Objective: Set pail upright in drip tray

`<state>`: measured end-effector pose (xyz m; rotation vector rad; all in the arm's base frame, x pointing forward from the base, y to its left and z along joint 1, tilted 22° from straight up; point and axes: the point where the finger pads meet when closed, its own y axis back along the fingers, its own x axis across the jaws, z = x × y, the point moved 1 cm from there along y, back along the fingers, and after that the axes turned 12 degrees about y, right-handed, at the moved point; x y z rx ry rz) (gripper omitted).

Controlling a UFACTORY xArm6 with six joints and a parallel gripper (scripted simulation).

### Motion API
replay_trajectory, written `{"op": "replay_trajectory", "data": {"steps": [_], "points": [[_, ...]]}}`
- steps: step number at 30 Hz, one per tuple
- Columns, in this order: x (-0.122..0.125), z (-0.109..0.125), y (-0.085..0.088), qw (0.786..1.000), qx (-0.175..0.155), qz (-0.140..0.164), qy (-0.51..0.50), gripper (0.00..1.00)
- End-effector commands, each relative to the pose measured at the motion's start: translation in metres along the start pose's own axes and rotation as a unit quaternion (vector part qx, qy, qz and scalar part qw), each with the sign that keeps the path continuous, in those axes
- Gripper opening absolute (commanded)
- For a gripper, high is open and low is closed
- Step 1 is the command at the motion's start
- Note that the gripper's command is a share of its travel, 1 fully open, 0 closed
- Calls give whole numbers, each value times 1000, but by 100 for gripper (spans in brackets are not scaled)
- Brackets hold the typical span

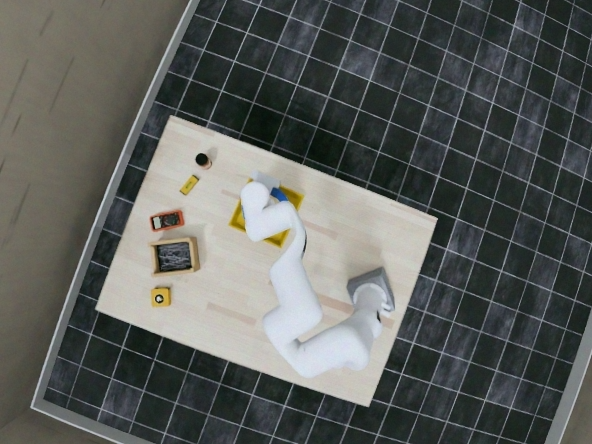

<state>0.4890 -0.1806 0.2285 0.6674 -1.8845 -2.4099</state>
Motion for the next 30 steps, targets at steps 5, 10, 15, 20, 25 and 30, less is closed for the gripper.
{"op": "replay_trajectory", "data": {"steps": [5,10,15,20,25,30], "points": [[-1,-1,-4,1000,2,-2,1,0],[-1,-1,-7,1000,2,-2,1,0],[-1,-1,-10,1000,2,-2,1,0],[-1,-1,-11,1000,2,-2,1,0],[-1,-1,-12,1000,2,-2,1,0],[-1,-1,-13,1000,2,-2,1,0]]}}
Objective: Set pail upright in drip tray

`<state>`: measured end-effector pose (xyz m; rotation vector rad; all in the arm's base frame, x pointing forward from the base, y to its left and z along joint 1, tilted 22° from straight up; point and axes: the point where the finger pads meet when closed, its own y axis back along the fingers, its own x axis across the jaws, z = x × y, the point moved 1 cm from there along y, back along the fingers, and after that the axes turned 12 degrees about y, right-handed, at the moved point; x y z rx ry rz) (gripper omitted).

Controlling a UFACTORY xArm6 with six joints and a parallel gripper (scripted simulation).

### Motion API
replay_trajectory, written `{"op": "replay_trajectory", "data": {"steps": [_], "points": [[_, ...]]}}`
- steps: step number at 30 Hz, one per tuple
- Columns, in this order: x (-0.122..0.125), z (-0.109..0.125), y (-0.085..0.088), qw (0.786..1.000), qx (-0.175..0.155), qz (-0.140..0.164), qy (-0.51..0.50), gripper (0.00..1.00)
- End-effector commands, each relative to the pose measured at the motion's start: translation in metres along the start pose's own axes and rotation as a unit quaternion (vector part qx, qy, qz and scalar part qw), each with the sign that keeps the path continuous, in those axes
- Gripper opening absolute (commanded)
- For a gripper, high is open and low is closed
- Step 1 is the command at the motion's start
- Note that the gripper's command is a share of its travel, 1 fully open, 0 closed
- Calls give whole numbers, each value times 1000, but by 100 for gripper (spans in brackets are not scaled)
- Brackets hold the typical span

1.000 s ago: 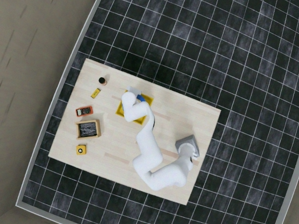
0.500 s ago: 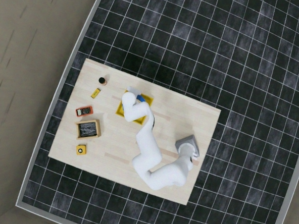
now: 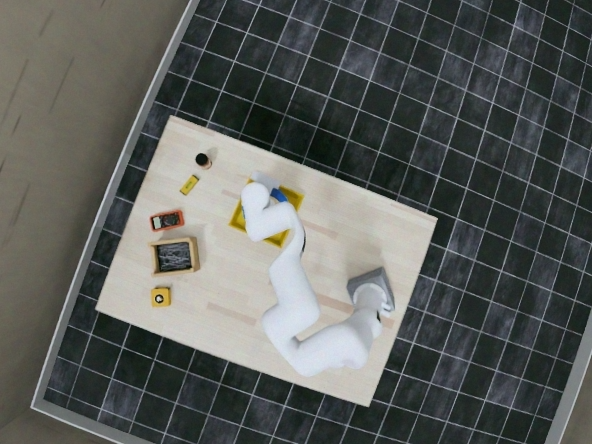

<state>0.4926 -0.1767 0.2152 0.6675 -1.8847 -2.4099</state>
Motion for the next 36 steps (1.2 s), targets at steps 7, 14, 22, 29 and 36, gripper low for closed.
{"op": "replay_trajectory", "data": {"steps": [7,14,22,29,36], "points": [[-1,-1,2,1000,2,-2,1,0],[-1,-1,2,1000,2,-2,1,0],[-1,-1,2,1000,2,-2,1,100],[-1,-1,2,1000,2,-2,1,100],[-1,-1,2,1000,2,-2,1,100]]}}
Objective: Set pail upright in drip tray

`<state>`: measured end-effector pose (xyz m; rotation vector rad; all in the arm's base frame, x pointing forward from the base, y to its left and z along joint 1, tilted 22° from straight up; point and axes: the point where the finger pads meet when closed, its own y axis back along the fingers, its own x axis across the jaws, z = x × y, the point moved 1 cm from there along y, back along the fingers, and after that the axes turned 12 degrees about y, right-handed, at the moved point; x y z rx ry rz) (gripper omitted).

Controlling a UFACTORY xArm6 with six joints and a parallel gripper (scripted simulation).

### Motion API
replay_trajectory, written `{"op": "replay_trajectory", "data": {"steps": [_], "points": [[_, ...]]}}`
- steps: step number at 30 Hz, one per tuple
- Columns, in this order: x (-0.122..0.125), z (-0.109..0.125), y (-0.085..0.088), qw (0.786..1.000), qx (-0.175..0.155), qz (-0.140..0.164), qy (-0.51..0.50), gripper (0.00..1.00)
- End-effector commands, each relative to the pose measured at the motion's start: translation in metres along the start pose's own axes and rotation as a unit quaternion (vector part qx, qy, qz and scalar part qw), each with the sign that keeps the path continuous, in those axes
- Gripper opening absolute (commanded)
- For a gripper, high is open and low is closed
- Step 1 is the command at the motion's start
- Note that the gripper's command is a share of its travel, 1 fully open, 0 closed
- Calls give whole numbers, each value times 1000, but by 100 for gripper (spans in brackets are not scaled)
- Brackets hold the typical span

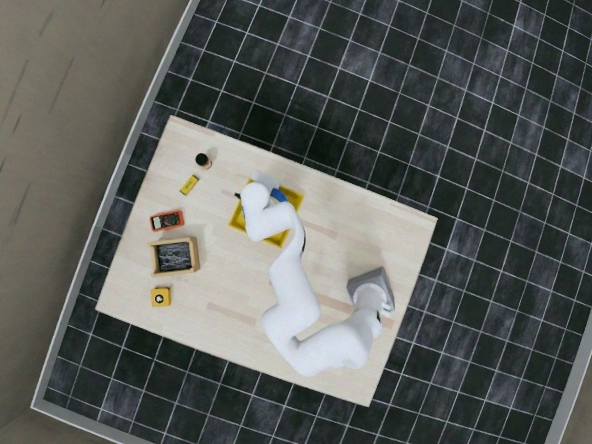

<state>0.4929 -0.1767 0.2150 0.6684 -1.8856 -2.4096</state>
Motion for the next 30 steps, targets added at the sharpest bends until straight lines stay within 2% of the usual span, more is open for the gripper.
{"op": "replay_trajectory", "data": {"steps": [1,30], "points": [[-1,-1,2,1000,2,-2,0,100],[-1,-1,7,1000,2,-2,0,100]]}}
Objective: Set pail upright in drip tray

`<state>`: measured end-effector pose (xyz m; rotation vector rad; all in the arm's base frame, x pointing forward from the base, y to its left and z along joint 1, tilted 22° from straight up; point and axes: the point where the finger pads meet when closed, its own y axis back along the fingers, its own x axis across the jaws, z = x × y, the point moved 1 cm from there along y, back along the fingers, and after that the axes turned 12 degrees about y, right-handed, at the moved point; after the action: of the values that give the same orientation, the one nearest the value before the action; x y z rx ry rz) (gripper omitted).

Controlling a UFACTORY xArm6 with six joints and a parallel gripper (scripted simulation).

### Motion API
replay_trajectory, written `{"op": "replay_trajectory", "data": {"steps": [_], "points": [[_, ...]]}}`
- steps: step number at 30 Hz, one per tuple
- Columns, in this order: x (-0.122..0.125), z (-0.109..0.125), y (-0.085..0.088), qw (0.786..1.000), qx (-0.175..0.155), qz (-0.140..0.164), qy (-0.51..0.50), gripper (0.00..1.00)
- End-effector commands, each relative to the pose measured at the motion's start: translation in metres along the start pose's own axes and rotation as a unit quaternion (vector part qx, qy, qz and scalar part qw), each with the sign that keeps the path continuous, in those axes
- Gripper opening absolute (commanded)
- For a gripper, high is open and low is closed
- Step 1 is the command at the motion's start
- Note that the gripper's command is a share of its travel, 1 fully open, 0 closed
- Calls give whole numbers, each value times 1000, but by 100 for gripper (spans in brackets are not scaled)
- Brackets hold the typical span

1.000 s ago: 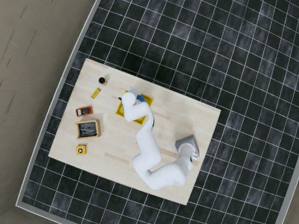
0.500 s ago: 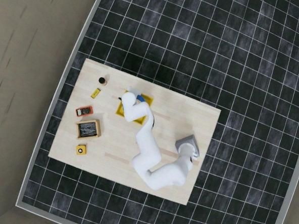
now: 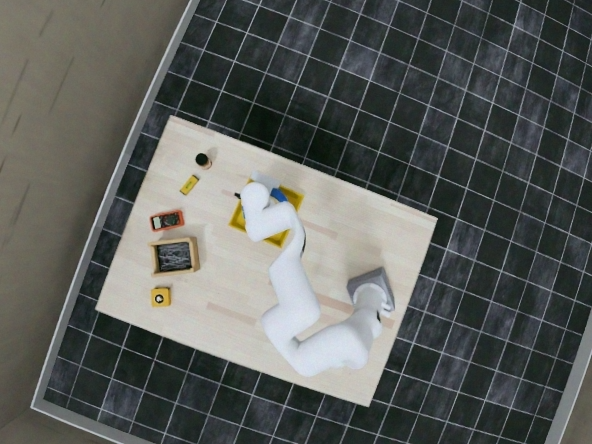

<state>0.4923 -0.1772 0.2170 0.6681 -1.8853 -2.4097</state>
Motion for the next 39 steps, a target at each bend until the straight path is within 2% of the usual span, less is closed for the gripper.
{"op": "replay_trajectory", "data": {"steps": [1,8,22,39], "points": [[-1,-1,6,1000,2,-2,0,100],[-1,-1,13,1000,2,-2,0,100],[-1,-1,45,1000,2,-2,0,100],[-1,-1,74,1000,2,-2,0,100]]}}
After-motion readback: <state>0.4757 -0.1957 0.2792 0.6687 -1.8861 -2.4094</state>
